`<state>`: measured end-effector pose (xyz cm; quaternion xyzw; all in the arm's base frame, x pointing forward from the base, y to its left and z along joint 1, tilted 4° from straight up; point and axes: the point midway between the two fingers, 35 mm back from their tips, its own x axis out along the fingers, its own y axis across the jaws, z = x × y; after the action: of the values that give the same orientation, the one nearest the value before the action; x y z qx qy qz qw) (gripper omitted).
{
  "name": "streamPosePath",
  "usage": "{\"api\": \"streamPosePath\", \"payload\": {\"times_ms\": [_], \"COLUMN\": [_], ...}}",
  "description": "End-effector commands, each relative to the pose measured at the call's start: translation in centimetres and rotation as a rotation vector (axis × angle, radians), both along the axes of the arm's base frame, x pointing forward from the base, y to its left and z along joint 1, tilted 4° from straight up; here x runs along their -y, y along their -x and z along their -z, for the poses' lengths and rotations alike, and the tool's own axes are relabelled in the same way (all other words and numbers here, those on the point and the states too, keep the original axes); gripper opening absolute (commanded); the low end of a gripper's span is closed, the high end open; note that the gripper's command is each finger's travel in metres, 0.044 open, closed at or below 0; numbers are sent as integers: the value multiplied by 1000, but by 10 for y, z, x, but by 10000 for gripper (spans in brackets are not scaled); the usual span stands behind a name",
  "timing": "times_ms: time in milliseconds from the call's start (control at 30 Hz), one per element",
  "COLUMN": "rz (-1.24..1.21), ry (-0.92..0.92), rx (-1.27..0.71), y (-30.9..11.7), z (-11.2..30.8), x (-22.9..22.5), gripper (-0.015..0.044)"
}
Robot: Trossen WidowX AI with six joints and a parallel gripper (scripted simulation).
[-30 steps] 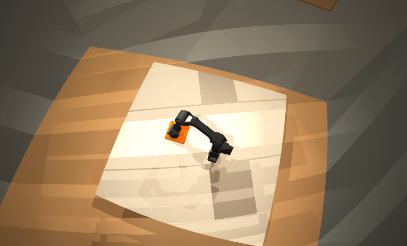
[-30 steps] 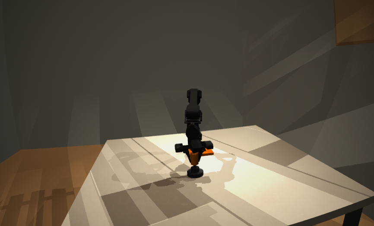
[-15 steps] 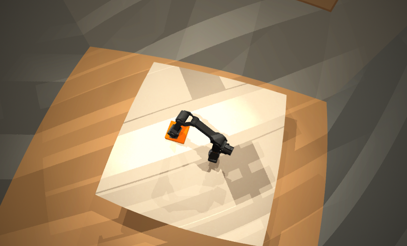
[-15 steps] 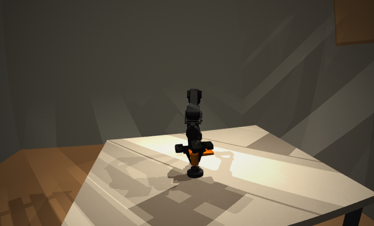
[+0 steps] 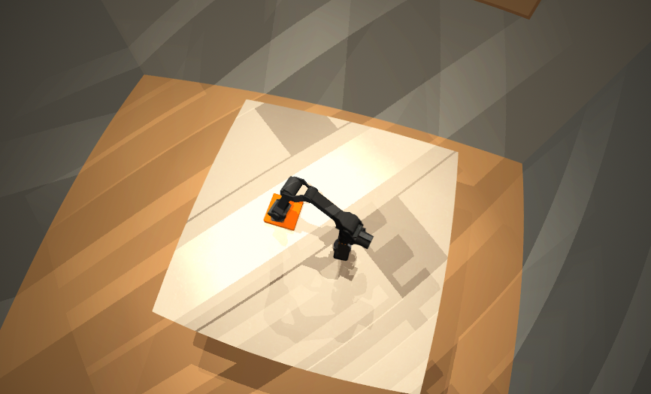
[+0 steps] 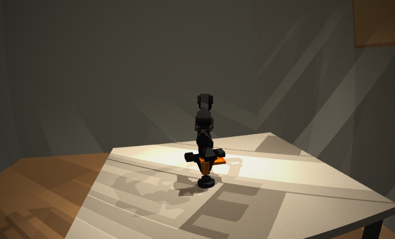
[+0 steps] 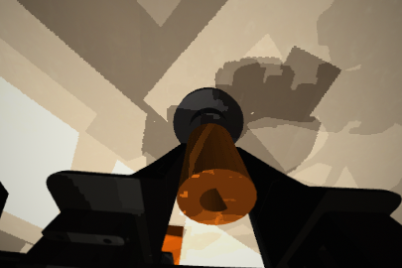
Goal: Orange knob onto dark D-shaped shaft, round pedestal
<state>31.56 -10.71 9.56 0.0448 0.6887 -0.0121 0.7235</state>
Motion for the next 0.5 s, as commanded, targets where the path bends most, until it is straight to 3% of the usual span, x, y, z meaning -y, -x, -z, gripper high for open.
{"api": "streamPosePath", "payload": {"times_ms": [0, 467], "rz": [-103, -114], "ry": [6, 6], "rx": [15, 16], "y": [2, -2], "z": [-5, -3], "x": [-1, 0], "gripper": [0, 0]}}
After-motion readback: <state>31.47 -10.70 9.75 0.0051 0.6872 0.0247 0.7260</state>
